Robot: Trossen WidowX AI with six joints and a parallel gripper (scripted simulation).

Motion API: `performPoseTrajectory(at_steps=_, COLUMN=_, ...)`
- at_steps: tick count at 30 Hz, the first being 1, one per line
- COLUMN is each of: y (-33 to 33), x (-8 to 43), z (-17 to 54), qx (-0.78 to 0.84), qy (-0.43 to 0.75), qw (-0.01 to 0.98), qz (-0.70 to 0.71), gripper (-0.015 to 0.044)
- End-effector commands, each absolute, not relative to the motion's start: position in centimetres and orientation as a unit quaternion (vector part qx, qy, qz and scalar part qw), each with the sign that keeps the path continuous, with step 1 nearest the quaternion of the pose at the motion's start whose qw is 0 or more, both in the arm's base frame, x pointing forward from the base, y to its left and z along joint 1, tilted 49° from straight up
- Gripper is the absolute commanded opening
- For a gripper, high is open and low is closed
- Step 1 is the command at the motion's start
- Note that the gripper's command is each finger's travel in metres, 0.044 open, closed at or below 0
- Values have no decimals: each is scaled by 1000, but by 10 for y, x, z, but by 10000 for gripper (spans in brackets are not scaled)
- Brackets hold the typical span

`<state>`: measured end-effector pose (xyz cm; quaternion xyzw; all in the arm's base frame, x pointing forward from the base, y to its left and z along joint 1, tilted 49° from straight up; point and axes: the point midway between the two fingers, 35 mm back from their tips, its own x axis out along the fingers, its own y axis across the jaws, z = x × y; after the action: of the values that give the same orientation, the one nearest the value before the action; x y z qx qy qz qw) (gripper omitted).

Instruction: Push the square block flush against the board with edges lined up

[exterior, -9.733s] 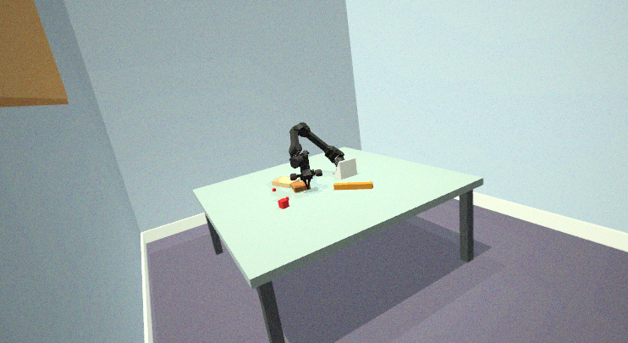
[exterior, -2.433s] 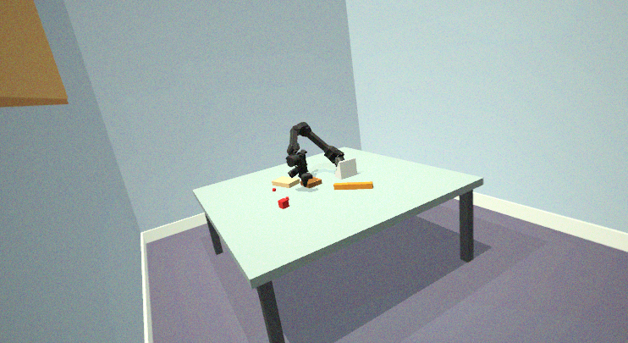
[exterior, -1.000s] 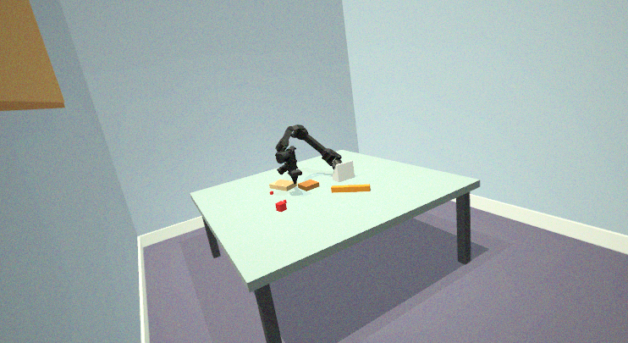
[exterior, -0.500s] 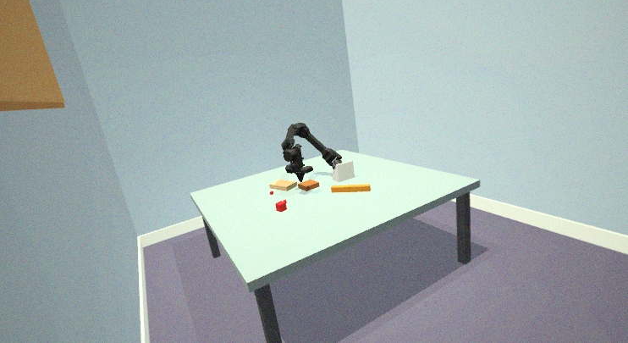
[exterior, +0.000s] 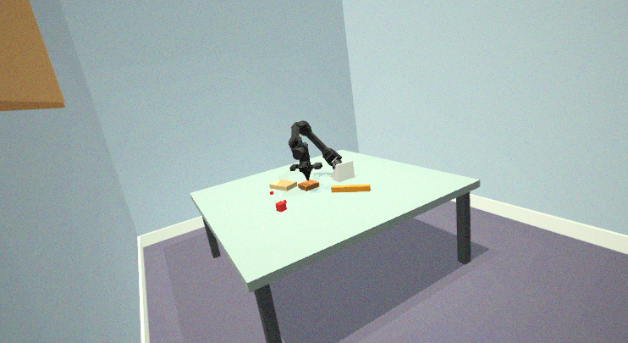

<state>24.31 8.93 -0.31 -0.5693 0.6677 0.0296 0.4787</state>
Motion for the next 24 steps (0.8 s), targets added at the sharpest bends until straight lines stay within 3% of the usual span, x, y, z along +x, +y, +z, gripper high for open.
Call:
performPoseTrajectory(at_steps=1, y=89, x=230, z=-6, qx=-603, qy=665, qw=434, qz=81, gripper=0)
performPoseTrajectory(at_steps=24, y=80, x=174, z=-14, qx=-716, qy=598, qw=194, qz=303, gripper=0)
